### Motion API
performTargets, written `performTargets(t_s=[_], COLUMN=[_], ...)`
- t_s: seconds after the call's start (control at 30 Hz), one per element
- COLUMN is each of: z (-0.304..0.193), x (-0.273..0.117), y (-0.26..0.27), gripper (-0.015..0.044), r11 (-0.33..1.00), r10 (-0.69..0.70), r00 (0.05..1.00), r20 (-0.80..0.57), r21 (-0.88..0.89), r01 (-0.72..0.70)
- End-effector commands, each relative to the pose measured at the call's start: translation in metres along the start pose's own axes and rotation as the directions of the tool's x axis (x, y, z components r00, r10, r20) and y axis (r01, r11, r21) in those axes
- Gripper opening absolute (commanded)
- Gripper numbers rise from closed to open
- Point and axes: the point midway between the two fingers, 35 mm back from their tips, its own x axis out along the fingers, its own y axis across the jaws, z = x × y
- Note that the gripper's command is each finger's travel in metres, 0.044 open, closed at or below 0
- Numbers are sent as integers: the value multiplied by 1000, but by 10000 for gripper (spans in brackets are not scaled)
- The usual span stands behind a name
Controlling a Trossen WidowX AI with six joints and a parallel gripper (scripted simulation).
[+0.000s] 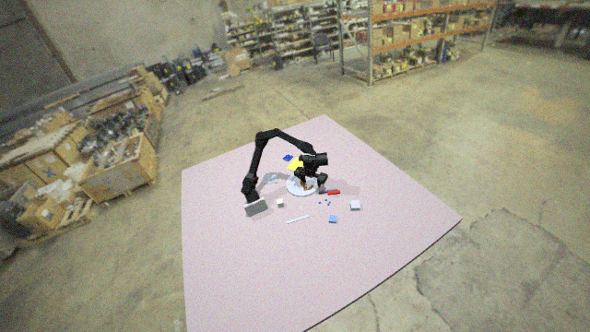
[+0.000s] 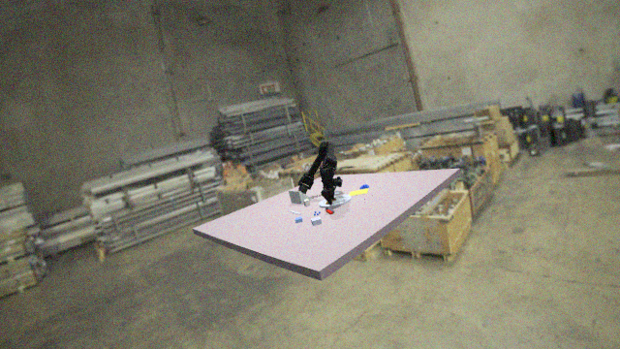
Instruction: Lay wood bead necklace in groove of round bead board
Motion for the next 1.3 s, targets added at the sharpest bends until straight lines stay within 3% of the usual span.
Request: performTargets(t_s=[0.0, 0.17, 0.4, 1.27], z=[0, 0, -1, 0], x=[1, 0, -34, -4], y=[0, 0, -2, -2], gripper=[440, 433, 387, 231], r11=[1000, 1000, 985, 985], r10=[1, 1, 2, 0], r00=[1000, 1000, 1000, 1000], r20=[-1, -2, -6, -4], r21=[0, -5, -170, -172], r01=[-1, -1, -2, 0])
